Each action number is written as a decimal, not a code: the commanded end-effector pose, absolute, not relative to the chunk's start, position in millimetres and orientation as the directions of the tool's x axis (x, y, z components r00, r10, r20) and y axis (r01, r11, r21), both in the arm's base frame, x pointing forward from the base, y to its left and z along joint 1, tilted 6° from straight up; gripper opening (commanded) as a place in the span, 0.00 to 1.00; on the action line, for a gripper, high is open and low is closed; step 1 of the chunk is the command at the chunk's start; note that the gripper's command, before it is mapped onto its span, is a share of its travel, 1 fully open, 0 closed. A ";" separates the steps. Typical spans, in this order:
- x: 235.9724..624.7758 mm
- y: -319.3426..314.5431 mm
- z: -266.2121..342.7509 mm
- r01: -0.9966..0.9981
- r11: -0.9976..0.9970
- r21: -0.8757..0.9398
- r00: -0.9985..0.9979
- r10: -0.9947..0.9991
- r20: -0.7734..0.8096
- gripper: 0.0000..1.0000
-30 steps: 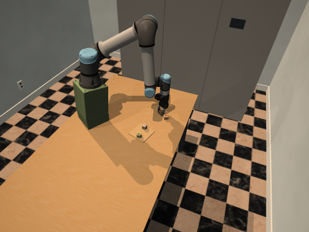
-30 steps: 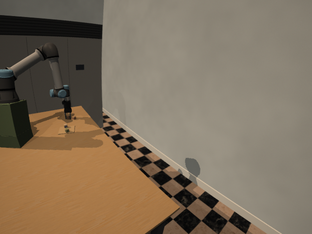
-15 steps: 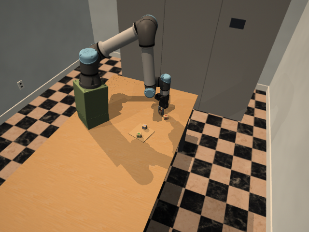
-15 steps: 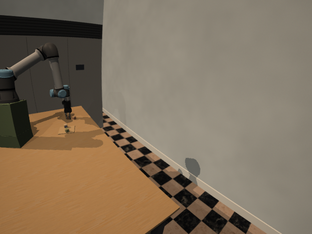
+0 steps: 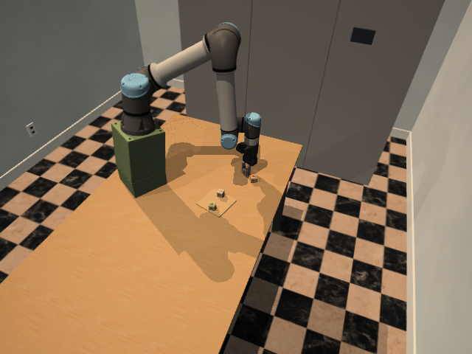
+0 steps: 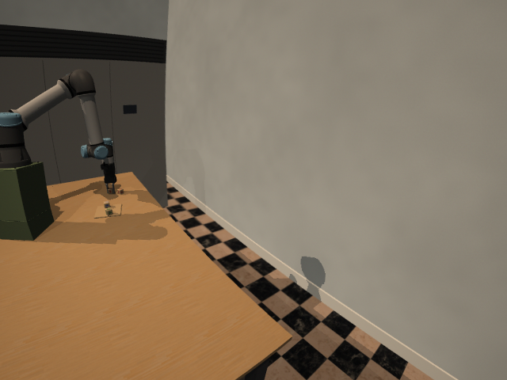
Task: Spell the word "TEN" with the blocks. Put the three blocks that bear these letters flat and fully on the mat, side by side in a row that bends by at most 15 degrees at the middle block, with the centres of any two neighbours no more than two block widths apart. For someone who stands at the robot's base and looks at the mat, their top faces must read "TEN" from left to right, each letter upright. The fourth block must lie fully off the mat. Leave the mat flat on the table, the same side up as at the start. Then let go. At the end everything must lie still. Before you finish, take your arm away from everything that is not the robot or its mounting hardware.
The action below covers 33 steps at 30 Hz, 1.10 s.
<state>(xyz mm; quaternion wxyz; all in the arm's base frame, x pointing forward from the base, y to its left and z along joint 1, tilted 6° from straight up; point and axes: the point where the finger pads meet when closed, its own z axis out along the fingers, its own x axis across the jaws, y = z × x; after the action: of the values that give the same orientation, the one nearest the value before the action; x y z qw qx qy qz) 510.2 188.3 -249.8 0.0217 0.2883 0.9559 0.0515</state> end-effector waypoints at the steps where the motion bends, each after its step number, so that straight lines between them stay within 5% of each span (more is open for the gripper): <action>1: 510.8 188.3 -249.1 0.549 0.828 0.112 -0.833 0.553 -0.013 0.57; 33: 504.2 180.5 -159.2 0.549 0.828 0.112 -0.833 0.553 -0.013 0.57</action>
<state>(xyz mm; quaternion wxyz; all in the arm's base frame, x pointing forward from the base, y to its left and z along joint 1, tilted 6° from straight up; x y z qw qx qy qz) 505.3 182.2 -179.9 0.0216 0.2883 0.9559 0.0515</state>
